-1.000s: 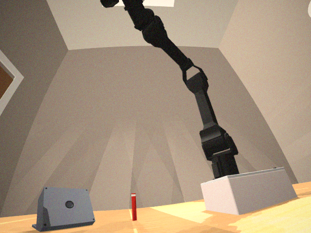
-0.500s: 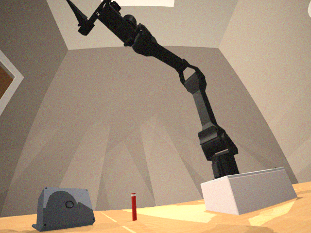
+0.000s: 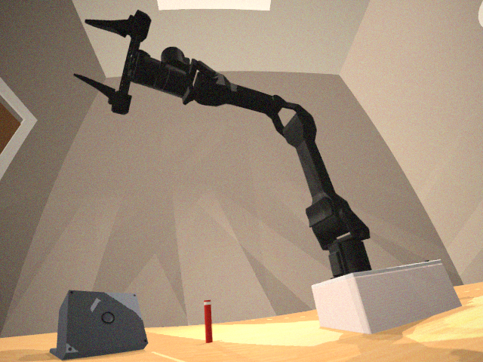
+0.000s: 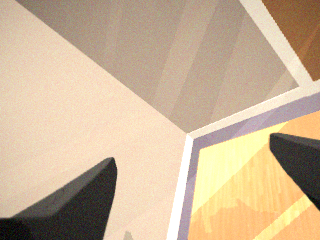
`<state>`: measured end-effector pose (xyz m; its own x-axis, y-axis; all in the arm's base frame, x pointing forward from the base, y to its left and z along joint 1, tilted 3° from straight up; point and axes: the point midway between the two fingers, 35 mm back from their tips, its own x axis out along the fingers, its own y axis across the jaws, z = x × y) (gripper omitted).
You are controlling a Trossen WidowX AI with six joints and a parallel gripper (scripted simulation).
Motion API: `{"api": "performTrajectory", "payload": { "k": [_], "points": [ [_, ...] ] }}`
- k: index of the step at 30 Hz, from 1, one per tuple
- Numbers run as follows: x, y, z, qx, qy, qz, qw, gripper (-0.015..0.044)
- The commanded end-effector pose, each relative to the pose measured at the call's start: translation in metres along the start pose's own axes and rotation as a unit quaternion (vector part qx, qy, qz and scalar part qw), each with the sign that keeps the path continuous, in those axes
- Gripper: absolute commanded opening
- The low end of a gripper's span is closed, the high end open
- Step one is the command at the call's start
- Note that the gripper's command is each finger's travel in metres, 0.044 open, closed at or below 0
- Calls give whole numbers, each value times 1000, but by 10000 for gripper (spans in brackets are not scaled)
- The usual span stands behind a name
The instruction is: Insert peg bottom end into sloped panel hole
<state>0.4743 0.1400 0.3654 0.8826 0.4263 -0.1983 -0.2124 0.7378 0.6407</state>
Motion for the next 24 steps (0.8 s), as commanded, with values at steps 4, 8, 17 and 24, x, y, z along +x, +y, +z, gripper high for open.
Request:
{"api": "performTrajectory", "payload": {
  "k": [4, 8, 17, 24],
  "points": [
    [0, -63, -10, 114, 18, -87, 989, 440],
    [-5, -97, -17, 176, 21, -135, 975, 440],
    [-24, -170, -33, 312, 13, -243, 918, 440],
    [-48, -223, -47, 416, -9, -320, 851, 440]
  ]
}}
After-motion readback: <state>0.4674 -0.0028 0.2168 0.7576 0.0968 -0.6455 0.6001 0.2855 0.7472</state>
